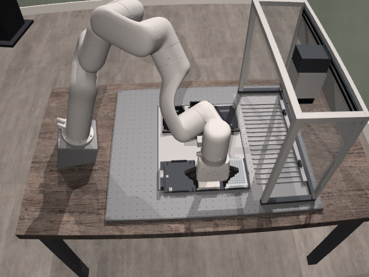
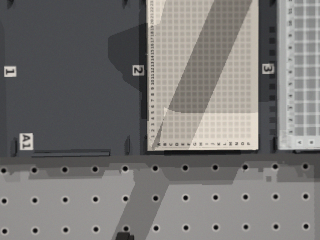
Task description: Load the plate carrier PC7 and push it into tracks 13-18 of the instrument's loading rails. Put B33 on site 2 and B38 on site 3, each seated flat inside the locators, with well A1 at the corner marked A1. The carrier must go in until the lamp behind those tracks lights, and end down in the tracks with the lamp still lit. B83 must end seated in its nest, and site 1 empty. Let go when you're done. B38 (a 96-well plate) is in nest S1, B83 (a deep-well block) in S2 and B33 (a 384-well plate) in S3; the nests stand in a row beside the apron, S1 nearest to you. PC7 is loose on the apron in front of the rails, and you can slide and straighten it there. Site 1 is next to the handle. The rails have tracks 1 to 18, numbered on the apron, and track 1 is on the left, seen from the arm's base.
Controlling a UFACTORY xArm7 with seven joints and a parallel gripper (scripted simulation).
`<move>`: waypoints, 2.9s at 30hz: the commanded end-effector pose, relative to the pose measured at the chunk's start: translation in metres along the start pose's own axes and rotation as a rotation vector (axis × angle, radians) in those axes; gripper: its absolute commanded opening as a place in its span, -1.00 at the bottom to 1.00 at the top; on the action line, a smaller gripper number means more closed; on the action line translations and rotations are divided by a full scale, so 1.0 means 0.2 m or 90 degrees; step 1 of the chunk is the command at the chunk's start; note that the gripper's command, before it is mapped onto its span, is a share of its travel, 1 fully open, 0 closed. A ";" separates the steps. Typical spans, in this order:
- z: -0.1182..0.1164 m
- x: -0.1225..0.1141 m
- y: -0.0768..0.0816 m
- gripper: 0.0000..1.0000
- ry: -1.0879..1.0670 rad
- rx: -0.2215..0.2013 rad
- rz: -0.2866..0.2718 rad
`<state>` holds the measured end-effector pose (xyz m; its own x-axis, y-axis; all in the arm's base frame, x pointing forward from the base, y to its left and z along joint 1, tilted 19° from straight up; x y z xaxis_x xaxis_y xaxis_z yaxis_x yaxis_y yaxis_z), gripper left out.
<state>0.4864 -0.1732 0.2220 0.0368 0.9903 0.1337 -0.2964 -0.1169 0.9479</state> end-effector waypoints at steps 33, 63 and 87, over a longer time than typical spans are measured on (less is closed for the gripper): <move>0.01 -0.01 -0.17 1.00 0.000 -0.003 0.000; 0.01 -0.01 -0.39 1.00 0.000 -0.003 0.000; 0.01 -0.01 -0.48 1.00 0.000 -0.003 0.000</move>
<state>0.5153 -0.1627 0.1305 0.0365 0.9902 0.1347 -0.2963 -0.1180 0.9478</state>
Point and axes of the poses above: the point where the finger pads meet when closed, its own y axis back along the fingers, its own z axis across the jaws, x = y × z, the point moved 5 cm from there along y, back along the fingers, and after that the axes turned 15 degrees about -y, right-handed, at the moved point
